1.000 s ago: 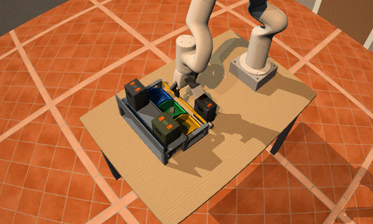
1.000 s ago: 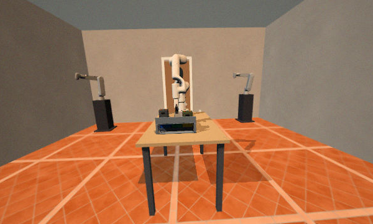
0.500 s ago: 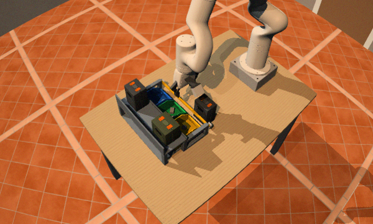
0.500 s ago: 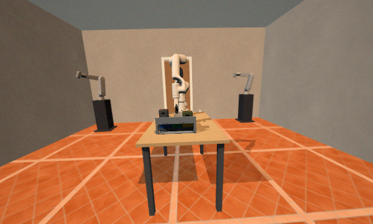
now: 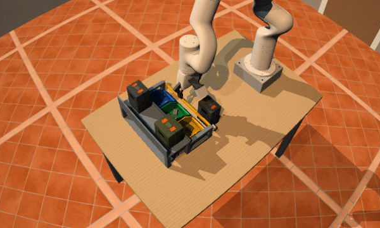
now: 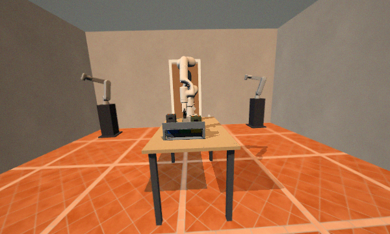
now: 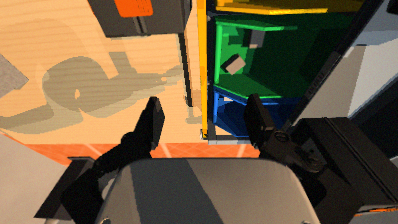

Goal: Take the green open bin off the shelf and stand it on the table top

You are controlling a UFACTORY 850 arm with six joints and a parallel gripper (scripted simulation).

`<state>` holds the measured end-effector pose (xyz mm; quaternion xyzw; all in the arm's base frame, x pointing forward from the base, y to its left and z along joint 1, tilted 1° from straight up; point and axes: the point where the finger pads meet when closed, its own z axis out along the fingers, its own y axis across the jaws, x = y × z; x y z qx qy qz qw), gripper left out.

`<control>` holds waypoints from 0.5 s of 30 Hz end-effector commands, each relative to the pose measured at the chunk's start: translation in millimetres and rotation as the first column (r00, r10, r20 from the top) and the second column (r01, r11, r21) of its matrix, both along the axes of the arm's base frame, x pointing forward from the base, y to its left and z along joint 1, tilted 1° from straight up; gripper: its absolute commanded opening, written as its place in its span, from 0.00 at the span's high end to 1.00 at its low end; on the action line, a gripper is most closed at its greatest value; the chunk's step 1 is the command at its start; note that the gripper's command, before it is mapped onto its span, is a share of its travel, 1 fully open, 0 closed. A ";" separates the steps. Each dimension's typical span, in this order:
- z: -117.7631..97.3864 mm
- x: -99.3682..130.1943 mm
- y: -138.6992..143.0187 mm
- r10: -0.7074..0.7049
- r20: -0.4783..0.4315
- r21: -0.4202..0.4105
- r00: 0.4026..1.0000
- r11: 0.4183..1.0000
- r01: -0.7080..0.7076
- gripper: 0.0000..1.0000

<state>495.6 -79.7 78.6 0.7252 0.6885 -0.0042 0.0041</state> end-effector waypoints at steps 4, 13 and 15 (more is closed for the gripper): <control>0.7 0.9 -0.1 0.000 0.002 0.000 1.000 1.000 0.000 0.53; 0.7 0.9 -0.1 0.000 0.002 0.000 1.000 1.000 0.000 0.53; 0.7 0.9 -0.1 0.000 0.002 0.000 1.000 1.000 0.000 0.53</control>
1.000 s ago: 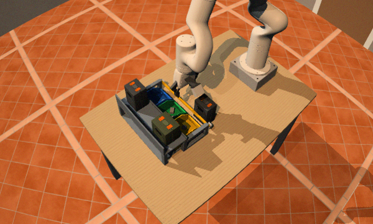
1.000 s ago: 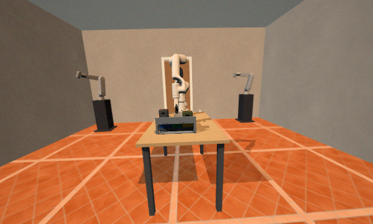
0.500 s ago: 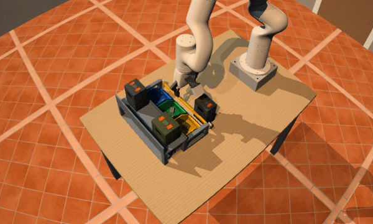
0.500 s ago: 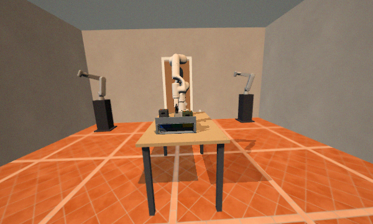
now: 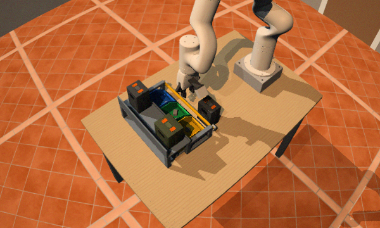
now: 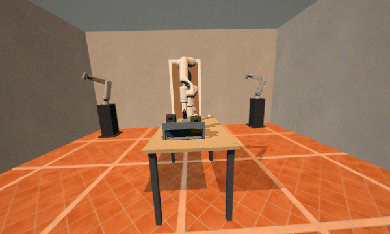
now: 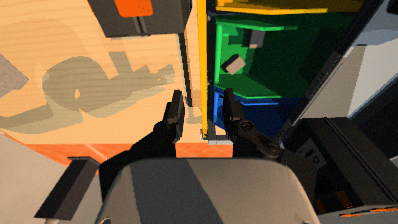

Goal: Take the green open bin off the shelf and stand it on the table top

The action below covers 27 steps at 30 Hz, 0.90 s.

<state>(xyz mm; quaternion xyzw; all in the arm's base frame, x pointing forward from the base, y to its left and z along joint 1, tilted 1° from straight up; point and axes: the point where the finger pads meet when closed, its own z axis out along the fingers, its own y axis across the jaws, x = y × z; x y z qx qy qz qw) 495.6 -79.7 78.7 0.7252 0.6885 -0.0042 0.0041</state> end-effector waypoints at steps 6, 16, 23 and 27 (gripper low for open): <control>0.7 0.9 -0.1 0.000 0.002 0.000 1.000 1.000 0.000 0.53; 0.7 0.9 -0.1 0.000 0.002 0.000 1.000 1.000 0.000 0.53; -5.3 0.9 -0.2 0.000 0.002 0.000 1.000 1.000 0.000 0.53; -29.3 0.9 -0.5 0.000 0.002 0.000 1.000 1.000 0.000 0.53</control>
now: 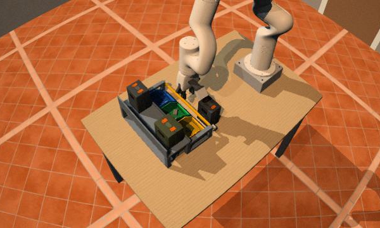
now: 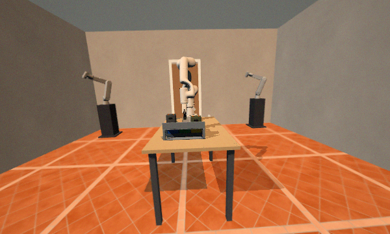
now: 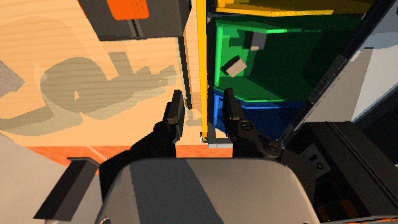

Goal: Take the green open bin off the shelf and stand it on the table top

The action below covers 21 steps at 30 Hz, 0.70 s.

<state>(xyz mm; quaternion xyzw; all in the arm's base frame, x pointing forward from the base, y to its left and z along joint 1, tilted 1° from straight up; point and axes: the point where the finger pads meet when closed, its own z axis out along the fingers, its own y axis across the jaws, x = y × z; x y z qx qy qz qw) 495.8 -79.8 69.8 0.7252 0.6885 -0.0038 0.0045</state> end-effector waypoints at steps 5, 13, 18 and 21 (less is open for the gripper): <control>-20.4 0.7 -0.3 0.000 0.001 0.000 1.000 1.000 0.000 0.53; -29.0 0.7 -0.4 0.000 0.001 0.000 1.000 1.000 0.000 0.53; -65.0 0.6 -0.9 0.000 0.001 0.000 1.000 1.000 0.000 0.53; -65.0 0.6 -0.9 0.000 0.001 0.000 1.000 1.000 0.000 0.53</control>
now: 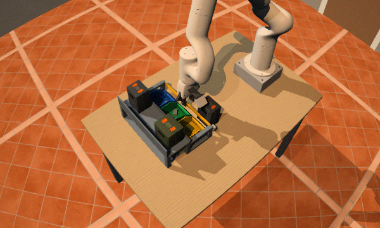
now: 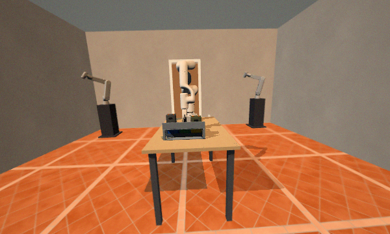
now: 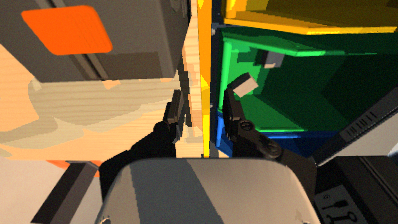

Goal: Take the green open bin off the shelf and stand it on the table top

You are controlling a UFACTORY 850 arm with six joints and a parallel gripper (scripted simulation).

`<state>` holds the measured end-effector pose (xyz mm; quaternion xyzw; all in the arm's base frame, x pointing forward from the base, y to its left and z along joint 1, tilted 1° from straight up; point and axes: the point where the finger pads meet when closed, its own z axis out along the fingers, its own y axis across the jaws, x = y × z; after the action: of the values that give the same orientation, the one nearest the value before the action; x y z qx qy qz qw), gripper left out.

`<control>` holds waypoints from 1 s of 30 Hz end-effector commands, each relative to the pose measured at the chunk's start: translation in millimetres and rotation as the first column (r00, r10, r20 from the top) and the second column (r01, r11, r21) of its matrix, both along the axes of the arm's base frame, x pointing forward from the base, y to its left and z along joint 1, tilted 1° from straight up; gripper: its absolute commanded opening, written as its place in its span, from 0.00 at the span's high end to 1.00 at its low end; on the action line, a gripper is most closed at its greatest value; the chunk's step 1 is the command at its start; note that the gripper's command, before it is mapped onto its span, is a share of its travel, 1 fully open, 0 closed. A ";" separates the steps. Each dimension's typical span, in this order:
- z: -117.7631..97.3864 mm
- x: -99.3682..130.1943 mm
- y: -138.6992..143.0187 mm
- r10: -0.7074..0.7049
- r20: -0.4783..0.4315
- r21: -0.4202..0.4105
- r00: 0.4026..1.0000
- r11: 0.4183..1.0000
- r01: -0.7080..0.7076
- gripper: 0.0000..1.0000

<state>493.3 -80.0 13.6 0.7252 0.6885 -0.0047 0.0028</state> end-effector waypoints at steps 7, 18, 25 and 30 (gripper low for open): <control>-8.8 3.2 -0.7 0.000 0.004 -0.001 1.000 1.000 0.000 0.53; -3.5 3.1 -0.6 0.000 0.004 -0.001 1.000 1.000 0.000 0.53; -3.5 3.1 -0.6 0.000 0.004 -0.001 1.000 1.000 0.000 0.53; 0.8 3.1 -0.5 0.000 0.004 -0.001 1.000 1.000 0.000 0.53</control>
<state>495.4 -80.4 10.8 0.7252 0.6885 -0.0042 0.0040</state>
